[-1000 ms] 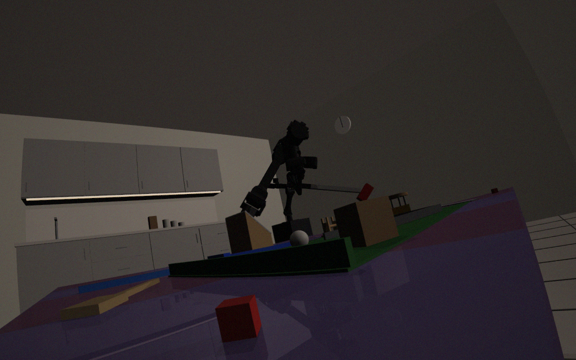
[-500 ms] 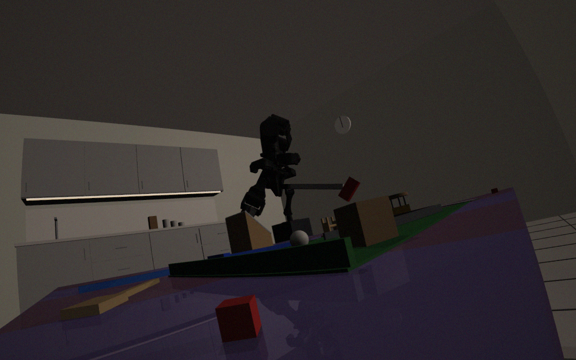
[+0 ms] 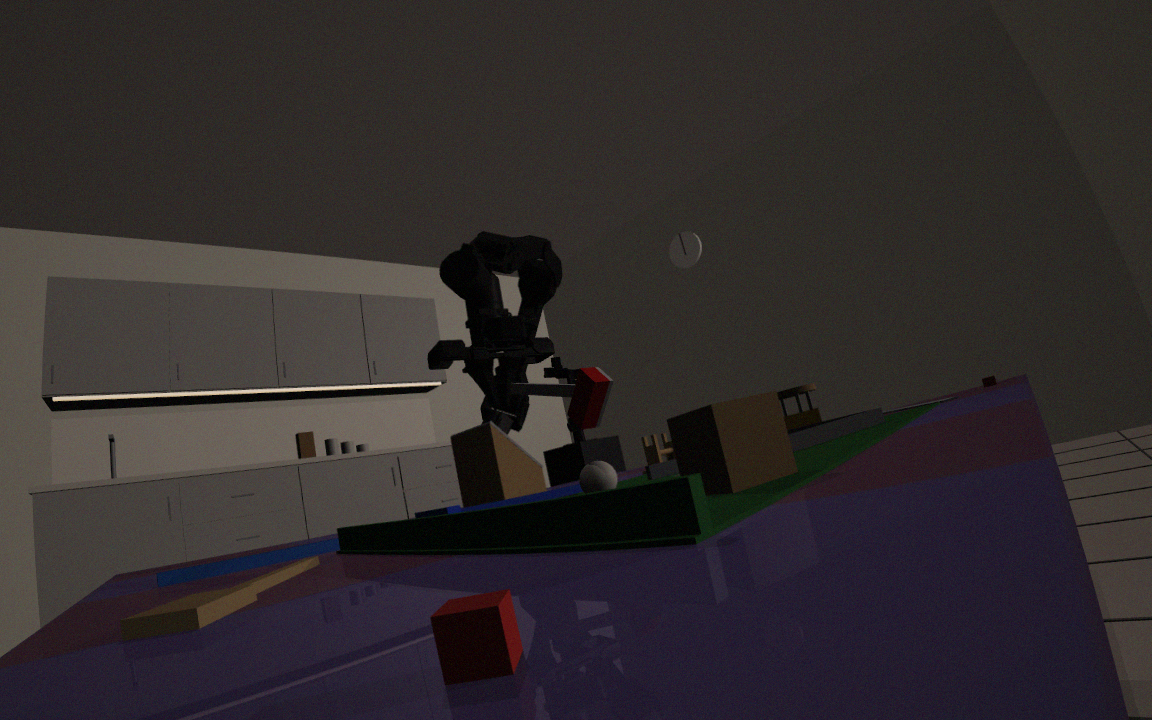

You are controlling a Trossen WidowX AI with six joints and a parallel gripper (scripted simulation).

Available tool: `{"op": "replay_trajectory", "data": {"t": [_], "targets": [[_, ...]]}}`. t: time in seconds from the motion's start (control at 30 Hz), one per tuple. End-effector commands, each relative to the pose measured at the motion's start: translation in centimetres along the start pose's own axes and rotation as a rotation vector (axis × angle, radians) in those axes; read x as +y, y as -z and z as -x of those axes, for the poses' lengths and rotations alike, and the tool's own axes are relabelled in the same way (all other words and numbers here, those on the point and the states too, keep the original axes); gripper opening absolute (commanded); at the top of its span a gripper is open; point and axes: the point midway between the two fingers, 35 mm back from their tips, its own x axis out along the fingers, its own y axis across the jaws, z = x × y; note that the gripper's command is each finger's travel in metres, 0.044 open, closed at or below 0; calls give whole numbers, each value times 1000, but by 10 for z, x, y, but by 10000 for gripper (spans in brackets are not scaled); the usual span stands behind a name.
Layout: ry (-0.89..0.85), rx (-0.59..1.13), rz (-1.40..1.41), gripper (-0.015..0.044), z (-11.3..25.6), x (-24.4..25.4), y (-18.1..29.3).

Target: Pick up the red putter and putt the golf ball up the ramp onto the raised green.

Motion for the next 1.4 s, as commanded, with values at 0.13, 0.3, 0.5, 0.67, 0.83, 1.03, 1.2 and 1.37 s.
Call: {"op": "replay_trajectory", "data": {"t": [0.13,0.3,0.5,0.67,0.83,1.03,1.2,1.37], "targets": [[-13,1,-154,0,-7,-30,8],[-13,0,-154,0,-16,-30,7],[-14,0,-153,0,-44,-29,8],[-14,0,-153,0,-47,-29,8],[-14,0,-153,0,-52,-29,8],[-15,0,-153,0,-62,-28,8],[-15,0,-153,0,-70,-28,8],[-15,0,-153,0,-77,-28,8]]}}
